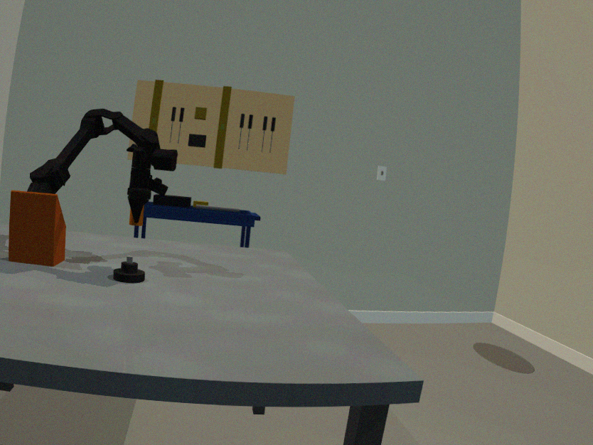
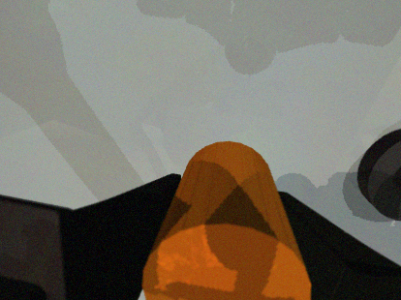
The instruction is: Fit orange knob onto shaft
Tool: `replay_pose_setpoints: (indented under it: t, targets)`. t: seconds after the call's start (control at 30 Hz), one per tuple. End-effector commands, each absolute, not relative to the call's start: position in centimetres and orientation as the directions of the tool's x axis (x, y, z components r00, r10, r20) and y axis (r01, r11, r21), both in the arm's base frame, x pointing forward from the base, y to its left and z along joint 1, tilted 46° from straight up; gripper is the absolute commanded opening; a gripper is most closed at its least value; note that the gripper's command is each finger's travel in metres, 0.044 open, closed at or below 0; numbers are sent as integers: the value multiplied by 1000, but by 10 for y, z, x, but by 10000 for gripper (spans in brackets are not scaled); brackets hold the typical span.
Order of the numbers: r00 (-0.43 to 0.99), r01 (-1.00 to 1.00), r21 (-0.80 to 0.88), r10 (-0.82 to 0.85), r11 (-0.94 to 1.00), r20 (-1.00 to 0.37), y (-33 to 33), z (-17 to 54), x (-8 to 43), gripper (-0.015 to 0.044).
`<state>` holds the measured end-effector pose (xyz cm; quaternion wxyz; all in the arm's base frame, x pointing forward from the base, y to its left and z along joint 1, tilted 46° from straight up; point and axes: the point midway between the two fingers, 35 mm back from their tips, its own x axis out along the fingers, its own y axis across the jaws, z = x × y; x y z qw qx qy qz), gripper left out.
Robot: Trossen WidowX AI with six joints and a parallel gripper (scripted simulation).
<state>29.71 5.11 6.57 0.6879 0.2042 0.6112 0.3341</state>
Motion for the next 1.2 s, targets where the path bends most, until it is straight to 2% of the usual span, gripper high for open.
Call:
replay_pose_setpoints:
  t: [0.0,1.17]
  targets:
    - [35,-208,692,713,691,-701,40,76,297,0]
    - [33,-189,687,704,702,-710,-9,-5,317,0]
